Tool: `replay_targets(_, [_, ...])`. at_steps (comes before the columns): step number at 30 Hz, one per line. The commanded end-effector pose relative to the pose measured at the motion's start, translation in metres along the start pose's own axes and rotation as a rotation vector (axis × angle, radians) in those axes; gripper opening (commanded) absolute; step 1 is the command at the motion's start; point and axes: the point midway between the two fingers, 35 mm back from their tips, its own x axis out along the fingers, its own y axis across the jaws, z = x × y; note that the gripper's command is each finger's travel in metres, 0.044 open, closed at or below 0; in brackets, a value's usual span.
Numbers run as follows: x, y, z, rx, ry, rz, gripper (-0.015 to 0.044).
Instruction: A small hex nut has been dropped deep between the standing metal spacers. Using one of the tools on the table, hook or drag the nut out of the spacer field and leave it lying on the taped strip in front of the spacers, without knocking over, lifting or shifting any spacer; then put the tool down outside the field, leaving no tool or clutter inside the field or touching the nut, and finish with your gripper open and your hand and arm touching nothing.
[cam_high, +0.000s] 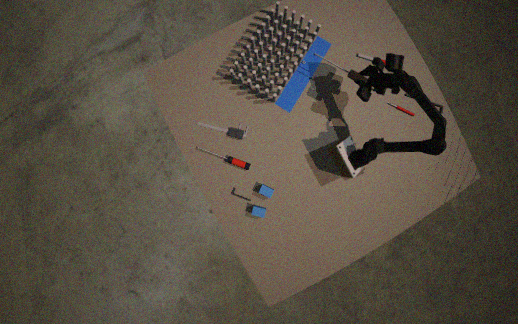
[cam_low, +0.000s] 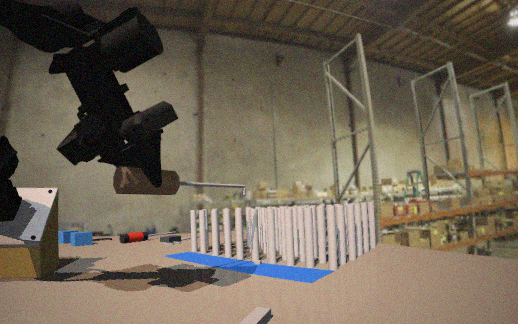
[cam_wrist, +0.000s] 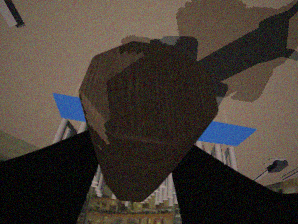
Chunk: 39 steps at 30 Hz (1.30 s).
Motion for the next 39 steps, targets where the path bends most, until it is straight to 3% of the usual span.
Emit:
replay_targets(1, [-0.001, 0.004, 0.001, -0.109, -0.019, 0.017, 0.0000])
replay_targets(39, [-0.031, 0.057, 0.007, -1.107, -0.257, 0.135, 0.0000])
